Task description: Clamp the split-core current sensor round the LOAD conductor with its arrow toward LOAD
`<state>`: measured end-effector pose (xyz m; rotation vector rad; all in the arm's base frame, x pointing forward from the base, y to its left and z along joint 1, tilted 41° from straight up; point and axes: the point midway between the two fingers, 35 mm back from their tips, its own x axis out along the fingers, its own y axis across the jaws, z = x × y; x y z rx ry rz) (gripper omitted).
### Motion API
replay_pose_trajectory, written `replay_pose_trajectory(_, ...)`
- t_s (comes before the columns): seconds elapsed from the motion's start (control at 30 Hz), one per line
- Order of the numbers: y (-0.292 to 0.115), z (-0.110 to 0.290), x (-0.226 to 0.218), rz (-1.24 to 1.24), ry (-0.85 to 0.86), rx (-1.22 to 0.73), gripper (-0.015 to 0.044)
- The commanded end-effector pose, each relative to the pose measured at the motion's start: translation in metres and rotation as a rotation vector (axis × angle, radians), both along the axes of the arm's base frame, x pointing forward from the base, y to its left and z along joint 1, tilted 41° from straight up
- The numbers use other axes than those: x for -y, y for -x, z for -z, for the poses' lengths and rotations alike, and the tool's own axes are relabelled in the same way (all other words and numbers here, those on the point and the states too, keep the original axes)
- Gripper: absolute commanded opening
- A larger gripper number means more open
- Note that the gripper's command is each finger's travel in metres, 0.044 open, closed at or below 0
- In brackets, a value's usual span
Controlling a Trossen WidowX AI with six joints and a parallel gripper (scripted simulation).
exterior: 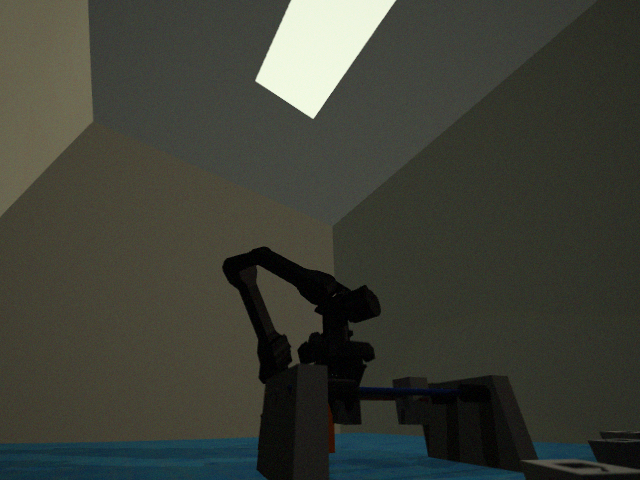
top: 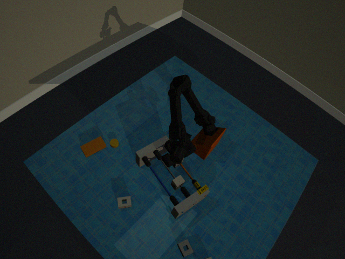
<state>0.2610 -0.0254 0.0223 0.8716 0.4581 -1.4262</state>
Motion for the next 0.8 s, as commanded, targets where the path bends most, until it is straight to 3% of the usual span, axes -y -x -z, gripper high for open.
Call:
replay_pose_trajectory(0.0,0.0,0.0,0.0,0.0,0.0,0.0,0.019)
replay_pose_trajectory(0.33,0.0,0.0,0.0,0.0,0.0,0.0,0.0123)
replay_pose_trajectory(0.5,0.0,-0.0021,-0.0019,0.023,-0.01,-0.023,0.0)
replay_pose_trajectory(0.77,0.0028,-0.0004,0.0002,0.015,0.001,-0.025,0.0)
